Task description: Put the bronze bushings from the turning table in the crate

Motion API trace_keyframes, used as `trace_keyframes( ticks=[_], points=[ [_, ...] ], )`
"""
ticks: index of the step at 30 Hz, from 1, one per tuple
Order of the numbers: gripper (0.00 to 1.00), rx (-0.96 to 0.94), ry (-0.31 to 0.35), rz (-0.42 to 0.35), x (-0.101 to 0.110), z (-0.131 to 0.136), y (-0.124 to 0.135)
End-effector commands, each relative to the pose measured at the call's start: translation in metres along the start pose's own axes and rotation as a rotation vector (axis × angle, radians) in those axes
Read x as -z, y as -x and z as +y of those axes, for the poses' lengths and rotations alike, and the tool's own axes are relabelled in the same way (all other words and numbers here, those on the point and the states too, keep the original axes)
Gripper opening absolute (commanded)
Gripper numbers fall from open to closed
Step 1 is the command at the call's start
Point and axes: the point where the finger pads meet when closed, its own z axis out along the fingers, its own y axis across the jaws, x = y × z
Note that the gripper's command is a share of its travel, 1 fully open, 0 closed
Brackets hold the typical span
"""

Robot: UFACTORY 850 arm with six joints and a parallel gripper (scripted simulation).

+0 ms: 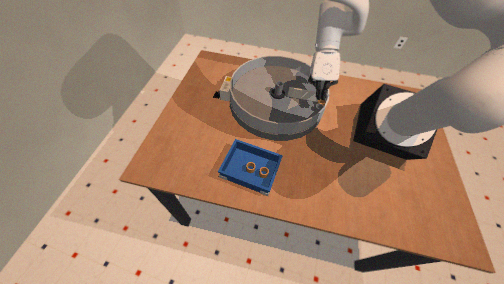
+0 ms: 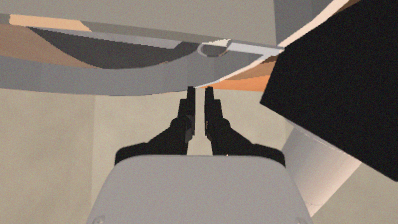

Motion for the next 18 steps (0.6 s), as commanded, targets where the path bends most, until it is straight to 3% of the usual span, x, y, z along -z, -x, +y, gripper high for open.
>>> trace_keyframes(
  ticks=[1, 18],
  points=[
    [0.10, 0.001, 0.000, 0.001, 0.000, 0.000, 0.000],
    [0.10, 0.001, 0.000, 0.001, -0.010, 0.000, -0.009]
  ],
)
